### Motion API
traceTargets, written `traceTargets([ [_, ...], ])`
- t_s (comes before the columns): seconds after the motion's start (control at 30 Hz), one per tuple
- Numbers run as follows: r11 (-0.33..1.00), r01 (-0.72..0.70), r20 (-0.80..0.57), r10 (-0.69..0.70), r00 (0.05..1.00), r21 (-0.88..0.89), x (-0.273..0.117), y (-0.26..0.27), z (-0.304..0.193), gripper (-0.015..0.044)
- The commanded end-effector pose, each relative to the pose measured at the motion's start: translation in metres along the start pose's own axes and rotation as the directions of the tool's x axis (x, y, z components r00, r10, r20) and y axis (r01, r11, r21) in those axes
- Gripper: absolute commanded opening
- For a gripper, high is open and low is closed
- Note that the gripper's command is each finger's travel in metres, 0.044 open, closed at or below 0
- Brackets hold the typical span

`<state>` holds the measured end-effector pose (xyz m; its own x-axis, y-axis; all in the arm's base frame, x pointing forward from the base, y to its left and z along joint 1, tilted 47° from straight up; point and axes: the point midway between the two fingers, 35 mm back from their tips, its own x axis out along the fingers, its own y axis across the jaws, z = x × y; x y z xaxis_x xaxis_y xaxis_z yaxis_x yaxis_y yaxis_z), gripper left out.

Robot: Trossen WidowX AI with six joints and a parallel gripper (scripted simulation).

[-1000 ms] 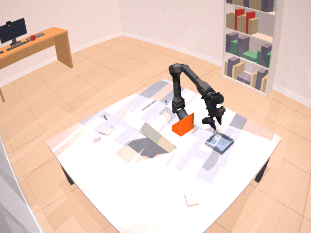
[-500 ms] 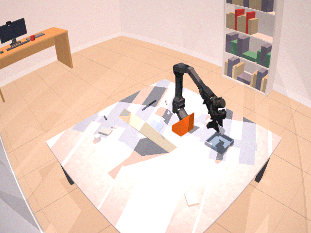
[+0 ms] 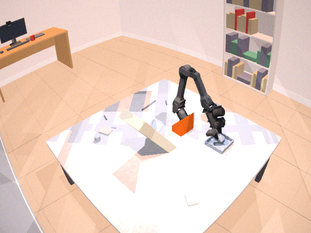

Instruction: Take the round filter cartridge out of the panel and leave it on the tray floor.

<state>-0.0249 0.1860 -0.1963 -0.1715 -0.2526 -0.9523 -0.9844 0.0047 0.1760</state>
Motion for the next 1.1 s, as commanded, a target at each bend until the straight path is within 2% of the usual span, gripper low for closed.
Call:
traceTargets([
  [0.0,1.000,-0.003,0.007,0.003,1.000,0.004,0.010,0.000,-0.006,0.0000],
  [0.07,1.000,-0.003,0.007,0.003,1.000,0.004,0.010,0.000,-0.006,0.0000],
  [0.63,1.000,0.000,-0.005,0.000,1.000,0.001,0.006,0.000,-0.006,0.0440],
  [0.8,1.000,0.000,-0.005,0.000,1.000,0.001,0.004,0.000,-0.004,0.0440],
  [0.97,1.000,0.000,-0.005,0.000,1.000,0.002,-0.052,0.000,0.028,0.0440],
  [1.07,1.000,0.000,-0.006,0.000,1.000,0.002,-0.055,0.000,0.029,0.0440],
])
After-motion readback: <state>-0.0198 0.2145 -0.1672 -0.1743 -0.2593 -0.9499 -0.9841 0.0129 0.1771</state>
